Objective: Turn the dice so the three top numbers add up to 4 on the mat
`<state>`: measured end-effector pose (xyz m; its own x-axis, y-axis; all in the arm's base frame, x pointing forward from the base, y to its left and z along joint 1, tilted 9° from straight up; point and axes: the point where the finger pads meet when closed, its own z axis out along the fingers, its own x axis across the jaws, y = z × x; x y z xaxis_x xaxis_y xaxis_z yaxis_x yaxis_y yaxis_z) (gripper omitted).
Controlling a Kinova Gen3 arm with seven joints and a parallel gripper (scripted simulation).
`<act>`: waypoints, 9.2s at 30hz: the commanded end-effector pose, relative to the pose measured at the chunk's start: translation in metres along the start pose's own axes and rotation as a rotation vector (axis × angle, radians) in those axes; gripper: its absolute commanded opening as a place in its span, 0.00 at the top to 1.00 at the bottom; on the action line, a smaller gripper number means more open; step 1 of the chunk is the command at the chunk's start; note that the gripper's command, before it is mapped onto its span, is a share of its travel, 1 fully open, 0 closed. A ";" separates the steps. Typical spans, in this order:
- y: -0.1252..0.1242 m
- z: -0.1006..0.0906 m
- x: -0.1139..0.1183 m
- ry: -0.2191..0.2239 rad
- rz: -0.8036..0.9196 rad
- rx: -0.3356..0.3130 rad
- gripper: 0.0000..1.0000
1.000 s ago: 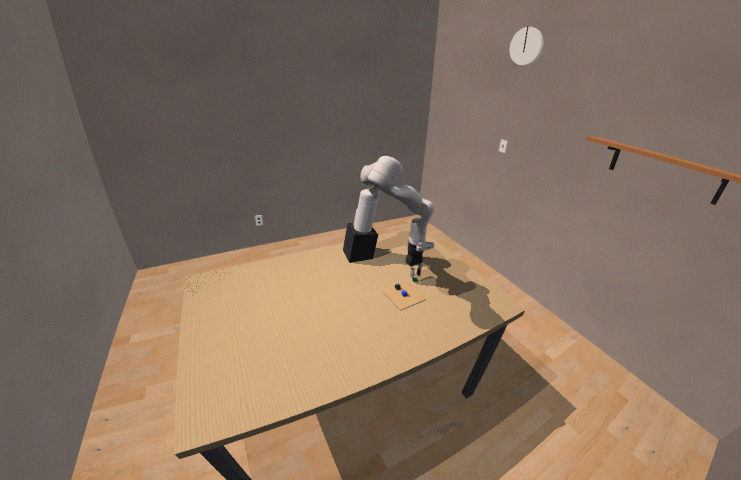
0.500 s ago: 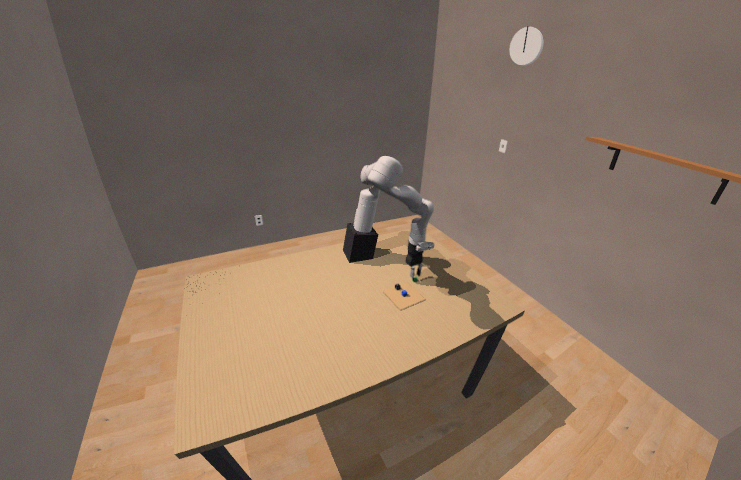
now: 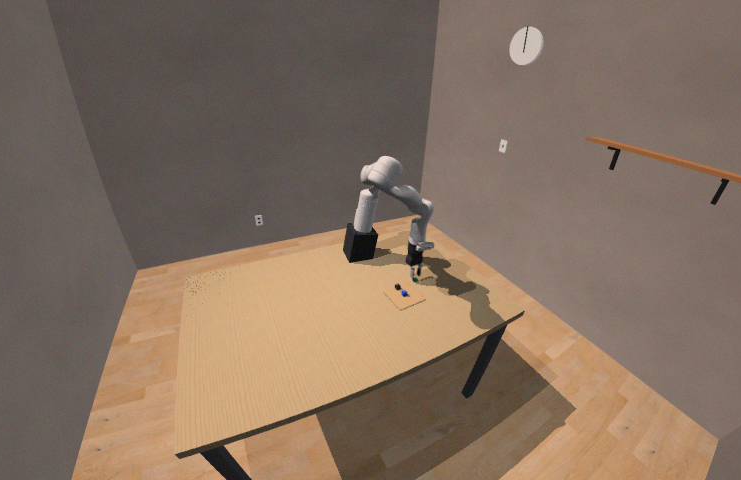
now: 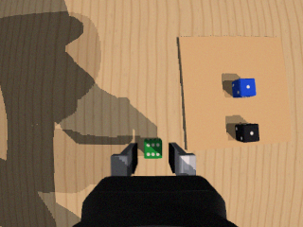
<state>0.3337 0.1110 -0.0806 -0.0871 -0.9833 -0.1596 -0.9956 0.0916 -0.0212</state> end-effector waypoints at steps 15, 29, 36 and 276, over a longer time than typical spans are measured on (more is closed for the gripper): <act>0.000 0.007 0.000 0.000 0.000 0.001 0.30; 0.000 0.023 0.000 0.000 0.000 0.001 0.30; 0.000 0.024 0.000 0.000 0.000 0.001 0.30; -0.062 -0.063 -0.030 -0.553 1.647 -0.481 0.60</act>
<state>0.3975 0.1348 -0.0067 -0.9799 0.1960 -0.0382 0.1176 0.7208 0.6831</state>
